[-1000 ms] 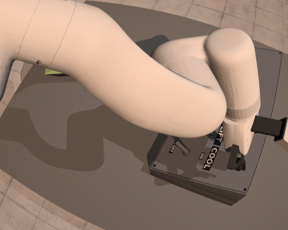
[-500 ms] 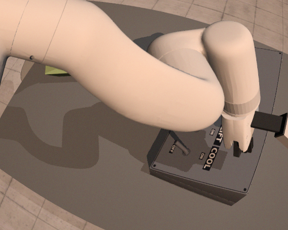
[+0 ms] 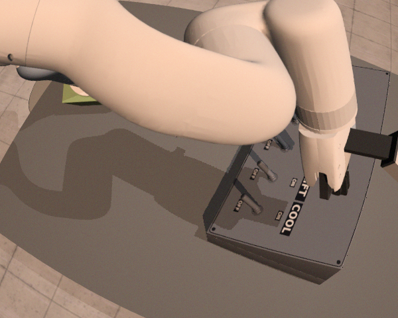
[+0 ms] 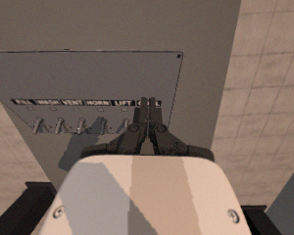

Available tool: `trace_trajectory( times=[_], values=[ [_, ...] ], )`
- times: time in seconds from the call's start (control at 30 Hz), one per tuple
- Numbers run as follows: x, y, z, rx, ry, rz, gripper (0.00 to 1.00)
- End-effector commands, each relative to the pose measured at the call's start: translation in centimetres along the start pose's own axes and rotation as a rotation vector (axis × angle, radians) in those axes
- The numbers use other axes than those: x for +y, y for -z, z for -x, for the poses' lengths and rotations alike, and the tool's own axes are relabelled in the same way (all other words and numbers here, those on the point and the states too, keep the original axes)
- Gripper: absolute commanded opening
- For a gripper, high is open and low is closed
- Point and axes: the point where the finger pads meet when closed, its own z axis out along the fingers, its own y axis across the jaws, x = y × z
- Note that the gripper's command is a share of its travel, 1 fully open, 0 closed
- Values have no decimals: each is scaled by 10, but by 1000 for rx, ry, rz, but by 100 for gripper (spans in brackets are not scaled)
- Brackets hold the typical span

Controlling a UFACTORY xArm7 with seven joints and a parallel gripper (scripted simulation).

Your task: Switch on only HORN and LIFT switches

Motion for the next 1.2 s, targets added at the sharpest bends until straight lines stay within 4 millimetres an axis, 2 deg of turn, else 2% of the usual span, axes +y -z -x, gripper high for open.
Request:
trace_trajectory(
  times=[0.0,0.2,0.27,0.3,0.37,0.4,0.43,0.5,0.53,0.6,0.63,0.67,0.7,0.77,0.8,0.83,0.87,0.93,1.0,1.17],
  values=[
    [0,9,-1,3,0,0,0],
    [0,10,-1,3,0,-1,0],
    [-4,12,8,2,-1,-3,0],
    [-9,13,18,1,-1,-5,0],
    [-22,16,50,0,-3,-11,0],
    [-22,16,50,0,-3,-11,0],
    [-30,18,72,0,-3,-14,0],
    [-30,18,72,0,-3,-14,0],
    [-39,19,97,-1,-3,-15,0],
    [-39,19,97,-1,-3,-15,0],
    [-47,19,122,0,-2,-15,0],
    [-47,19,122,0,-2,-15,0],
    [-54,18,147,0,-2,-14,0],
    [-54,18,147,0,-2,-14,0],
    [-60,17,171,1,-1,-11,0],
    [-60,17,171,1,-1,-11,0],
    [-64,15,191,1,-1,-8,0],
    [-64,15,191,1,-1,-8,0],
    [-69,11,219,2,0,-3,0],
    [-71,9,229,3,0,-1,0]
  ],
)
